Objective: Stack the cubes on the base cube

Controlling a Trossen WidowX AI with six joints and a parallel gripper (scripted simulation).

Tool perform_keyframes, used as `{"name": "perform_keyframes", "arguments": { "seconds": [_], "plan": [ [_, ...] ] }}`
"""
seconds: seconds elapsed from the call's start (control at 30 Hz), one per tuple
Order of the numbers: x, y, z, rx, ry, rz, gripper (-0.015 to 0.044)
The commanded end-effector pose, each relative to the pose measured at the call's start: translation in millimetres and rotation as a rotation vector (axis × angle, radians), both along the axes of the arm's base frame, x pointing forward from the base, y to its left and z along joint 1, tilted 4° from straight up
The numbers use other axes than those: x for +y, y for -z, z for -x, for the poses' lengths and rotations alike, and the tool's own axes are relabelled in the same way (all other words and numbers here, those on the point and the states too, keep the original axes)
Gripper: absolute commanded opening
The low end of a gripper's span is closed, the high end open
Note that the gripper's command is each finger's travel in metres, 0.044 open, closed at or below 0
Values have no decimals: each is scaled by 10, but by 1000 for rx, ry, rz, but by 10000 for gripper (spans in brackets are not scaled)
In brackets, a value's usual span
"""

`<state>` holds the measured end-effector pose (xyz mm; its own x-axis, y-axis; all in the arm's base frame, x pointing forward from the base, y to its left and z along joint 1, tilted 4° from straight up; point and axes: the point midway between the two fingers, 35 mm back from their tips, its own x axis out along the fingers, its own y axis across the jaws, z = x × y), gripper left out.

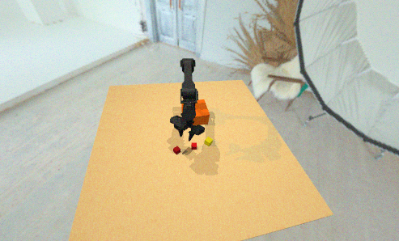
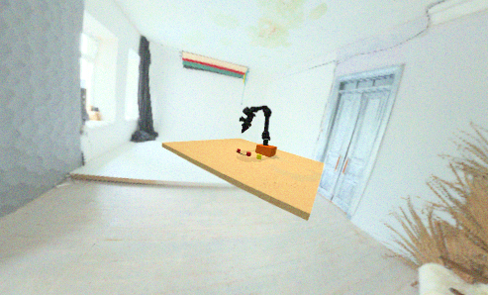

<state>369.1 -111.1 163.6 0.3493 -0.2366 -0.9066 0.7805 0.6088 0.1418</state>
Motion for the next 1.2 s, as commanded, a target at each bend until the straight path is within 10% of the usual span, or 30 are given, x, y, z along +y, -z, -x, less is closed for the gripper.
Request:
{"name": "perform_keyframes", "arguments": {
  "seconds": [0.0,1.17],
  "plan": [
    [-236,396,214,153,78,-81,265],
    [-534,1683,517,323,174,-189,265]
  ]
}}
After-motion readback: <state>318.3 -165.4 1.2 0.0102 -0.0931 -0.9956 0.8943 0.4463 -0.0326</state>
